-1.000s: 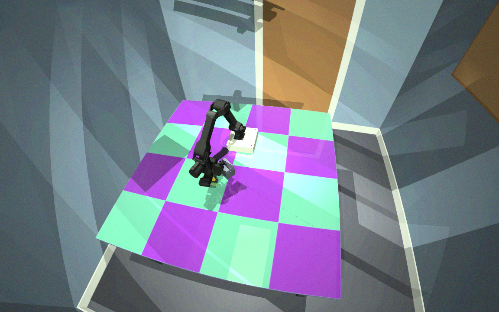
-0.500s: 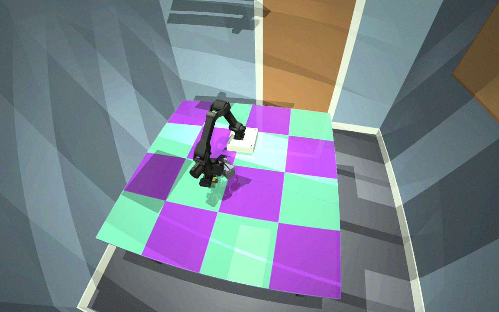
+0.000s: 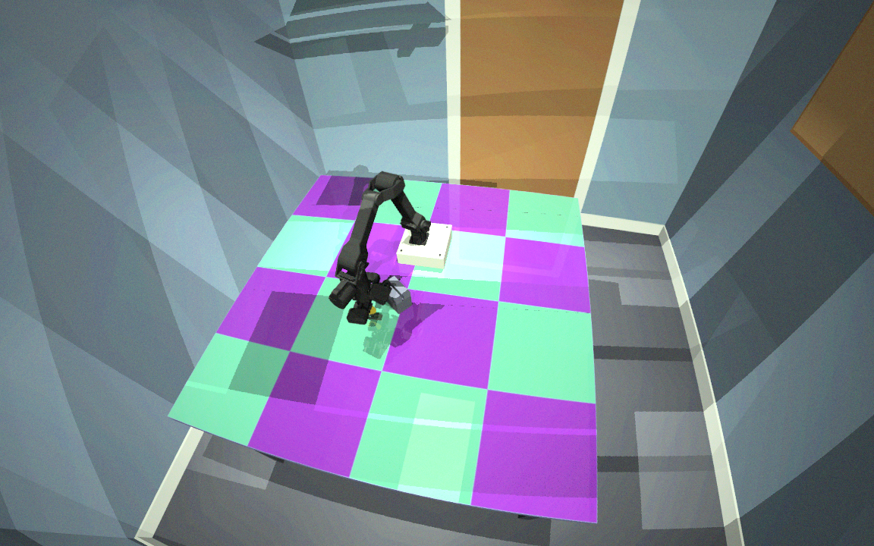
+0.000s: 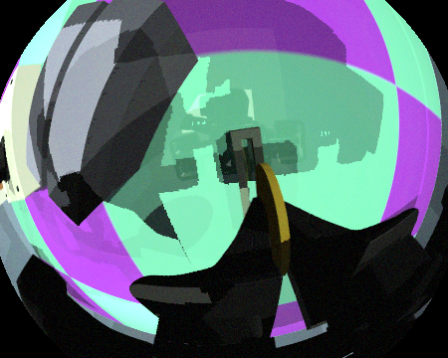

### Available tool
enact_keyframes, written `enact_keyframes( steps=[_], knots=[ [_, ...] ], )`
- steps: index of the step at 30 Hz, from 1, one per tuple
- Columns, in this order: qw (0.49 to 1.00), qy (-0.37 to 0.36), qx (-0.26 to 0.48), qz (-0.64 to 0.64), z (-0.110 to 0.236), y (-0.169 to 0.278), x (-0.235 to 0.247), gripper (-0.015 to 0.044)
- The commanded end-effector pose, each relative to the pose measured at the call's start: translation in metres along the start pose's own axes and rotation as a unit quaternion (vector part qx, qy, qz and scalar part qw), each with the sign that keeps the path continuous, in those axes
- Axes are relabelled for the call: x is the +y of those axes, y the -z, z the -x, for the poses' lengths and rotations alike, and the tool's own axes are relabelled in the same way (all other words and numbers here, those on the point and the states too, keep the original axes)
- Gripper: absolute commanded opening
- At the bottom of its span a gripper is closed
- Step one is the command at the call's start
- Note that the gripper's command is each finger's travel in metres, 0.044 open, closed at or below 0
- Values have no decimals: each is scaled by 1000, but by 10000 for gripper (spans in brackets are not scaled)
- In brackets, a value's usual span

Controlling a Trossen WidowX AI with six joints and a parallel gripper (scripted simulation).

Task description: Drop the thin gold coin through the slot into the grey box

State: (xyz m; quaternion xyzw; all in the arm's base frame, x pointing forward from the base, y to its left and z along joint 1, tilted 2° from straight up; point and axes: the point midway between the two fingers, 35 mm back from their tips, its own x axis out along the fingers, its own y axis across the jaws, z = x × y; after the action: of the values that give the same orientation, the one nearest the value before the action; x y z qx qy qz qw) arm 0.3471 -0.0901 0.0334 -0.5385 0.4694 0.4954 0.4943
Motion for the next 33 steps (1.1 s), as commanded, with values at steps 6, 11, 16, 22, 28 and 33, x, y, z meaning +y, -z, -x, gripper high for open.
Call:
enact_keyframes(
  steps=[6,11,16,22,28,33],
  knots=[
    [1000,3,0,2,23,0,-2,0],
    [1000,3,0,2,36,0,-2,0],
    [1000,3,0,2,48,0,-1,0],
    [1000,3,0,2,64,0,1,0],
    [1000,3,0,-1,73,-1,2,0],
    [997,3,0,-73,73,1,3,0]
  ],
)
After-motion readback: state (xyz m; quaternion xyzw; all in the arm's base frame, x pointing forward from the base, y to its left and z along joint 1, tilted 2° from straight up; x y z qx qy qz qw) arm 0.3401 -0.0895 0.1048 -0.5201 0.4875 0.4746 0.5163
